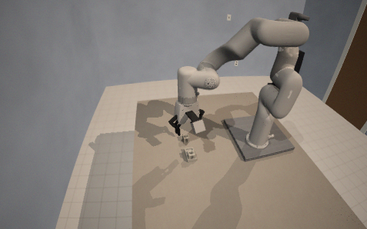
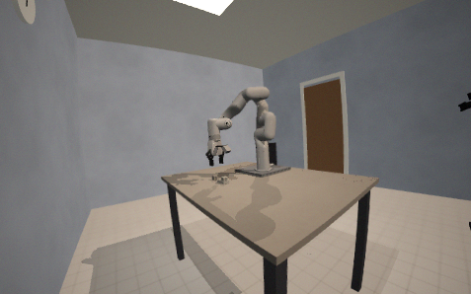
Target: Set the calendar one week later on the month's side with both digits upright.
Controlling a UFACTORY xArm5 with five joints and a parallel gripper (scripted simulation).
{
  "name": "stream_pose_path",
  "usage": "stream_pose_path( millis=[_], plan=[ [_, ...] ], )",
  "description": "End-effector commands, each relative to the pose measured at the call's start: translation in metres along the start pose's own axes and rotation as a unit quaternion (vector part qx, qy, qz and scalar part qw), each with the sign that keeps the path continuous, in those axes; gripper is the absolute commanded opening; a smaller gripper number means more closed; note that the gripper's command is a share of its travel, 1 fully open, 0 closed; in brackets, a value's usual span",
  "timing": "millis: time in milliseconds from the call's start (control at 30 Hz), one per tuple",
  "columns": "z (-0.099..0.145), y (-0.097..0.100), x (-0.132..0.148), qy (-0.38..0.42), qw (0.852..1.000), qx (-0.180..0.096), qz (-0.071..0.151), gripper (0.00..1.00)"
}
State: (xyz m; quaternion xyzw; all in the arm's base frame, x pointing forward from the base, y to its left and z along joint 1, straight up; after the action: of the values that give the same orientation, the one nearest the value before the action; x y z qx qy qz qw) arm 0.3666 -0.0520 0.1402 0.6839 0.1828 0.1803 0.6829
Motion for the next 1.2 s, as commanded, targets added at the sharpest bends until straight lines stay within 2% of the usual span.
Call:
stream_pose_path(
  millis=[0, 200, 300, 333, 367, 467, 533, 567, 600, 733, 767, 833, 867, 900, 933, 1000, 1033, 1100, 1133, 1167],
  plan=[
    [-0.003, 0.001, 0.003, 0.087, 0.996, -0.001, 0.001, 1.00],
    [-0.008, 0.001, 0.006, 0.187, 0.982, -0.001, 0.001, 1.00],
    [-0.008, 0.001, 0.006, 0.203, 0.979, -0.001, 0.001, 1.00],
    [-0.010, 0.001, 0.007, 0.244, 0.970, -0.001, 0.001, 1.00],
    [-0.010, 0.001, 0.007, 0.247, 0.969, -0.001, 0.001, 1.00],
    [-0.012, 0.001, 0.008, 0.291, 0.957, -0.001, 0.001, 1.00],
    [-0.014, 0.001, 0.009, 0.331, 0.944, -0.001, 0.001, 1.00],
    [-0.015, 0.001, 0.009, 0.333, 0.943, -0.001, 0.001, 1.00],
    [-0.016, 0.001, 0.010, 0.362, 0.932, -0.001, 0.001, 1.00],
    [-0.019, 0.001, 0.011, 0.416, 0.909, -0.002, 0.001, 1.00],
    [-0.020, 0.001, 0.012, 0.438, 0.899, -0.002, 0.001, 1.00],
    [-0.020, 0.001, 0.012, 0.438, 0.899, -0.002, 0.001, 1.00],
    [-0.021, 0.001, 0.012, 0.456, 0.890, -0.002, 0.001, 1.00],
    [-0.022, 0.001, 0.013, 0.491, 0.871, -0.002, 0.001, 1.00],
    [-0.023, 0.001, 0.013, 0.495, 0.869, -0.002, 0.001, 1.00],
    [-0.024, 0.001, 0.014, 0.525, 0.851, -0.002, 0.001, 1.00],
    [-0.025, 0.001, 0.014, 0.532, 0.846, -0.002, 0.001, 1.00],
    [-0.027, 0.001, 0.015, 0.568, 0.823, -0.002, 0.000, 1.00],
    [-0.027, 0.001, 0.015, 0.568, 0.823, -0.002, 0.000, 1.00],
    [-0.028, 0.001, 0.016, 0.595, 0.804, -0.002, 0.000, 1.00]
  ],
)
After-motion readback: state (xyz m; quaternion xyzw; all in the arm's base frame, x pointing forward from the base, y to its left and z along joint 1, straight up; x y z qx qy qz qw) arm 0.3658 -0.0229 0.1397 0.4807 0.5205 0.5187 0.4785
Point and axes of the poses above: the point where the finger pads meet when closed, its own y axis back along the fingers, its own x axis across the jaws, z = x × y, the point moved 4 cm from there along y, back along the fingers, and after that the axes turned 12 degrees about y, right-handed, at the moved point
